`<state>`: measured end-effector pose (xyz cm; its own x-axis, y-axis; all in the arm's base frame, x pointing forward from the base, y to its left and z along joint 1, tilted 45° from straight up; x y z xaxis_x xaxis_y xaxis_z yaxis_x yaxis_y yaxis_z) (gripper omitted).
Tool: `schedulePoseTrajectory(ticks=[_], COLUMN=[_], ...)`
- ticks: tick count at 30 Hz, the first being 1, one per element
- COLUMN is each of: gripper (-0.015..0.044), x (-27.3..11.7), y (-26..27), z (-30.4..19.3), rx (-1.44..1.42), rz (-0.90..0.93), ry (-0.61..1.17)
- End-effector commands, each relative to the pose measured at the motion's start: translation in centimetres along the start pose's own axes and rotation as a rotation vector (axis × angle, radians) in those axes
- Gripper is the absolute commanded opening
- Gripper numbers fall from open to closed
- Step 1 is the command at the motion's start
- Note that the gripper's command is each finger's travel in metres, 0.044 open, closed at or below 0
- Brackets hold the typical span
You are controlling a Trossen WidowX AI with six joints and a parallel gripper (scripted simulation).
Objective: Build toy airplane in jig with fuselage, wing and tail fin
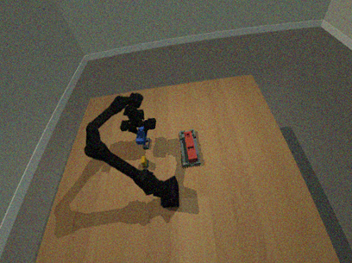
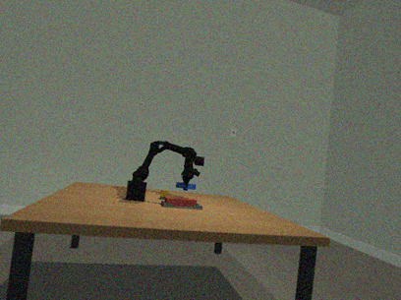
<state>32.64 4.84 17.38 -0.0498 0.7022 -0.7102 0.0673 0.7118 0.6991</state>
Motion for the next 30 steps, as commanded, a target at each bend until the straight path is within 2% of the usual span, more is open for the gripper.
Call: schedulePoseTrajectory(ticks=[1, 15, 30], gripper=[0.0, 0.0, 0.0], x=[-1.4, -5.7, -5.4], y=[-0.1, -0.1, -3.7], z=[0.1, -0.5, 0.0], rx=[0.0, 0.005, 0.19], rz=[-0.005, 0.002, -0.012], ry=[-0.005, -0.005, -0.008])
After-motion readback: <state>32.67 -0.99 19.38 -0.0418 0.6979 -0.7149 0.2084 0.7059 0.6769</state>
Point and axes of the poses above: the point midway between the two fingers, 35 mm back from their tips, its own x axis out along the fingers, its own y axis across the jaws, z = x × y, the point moved 5 cm from there along -x, back along the fingers, and after that the axes turned 4 degrees about x, right-handed, at the moved point
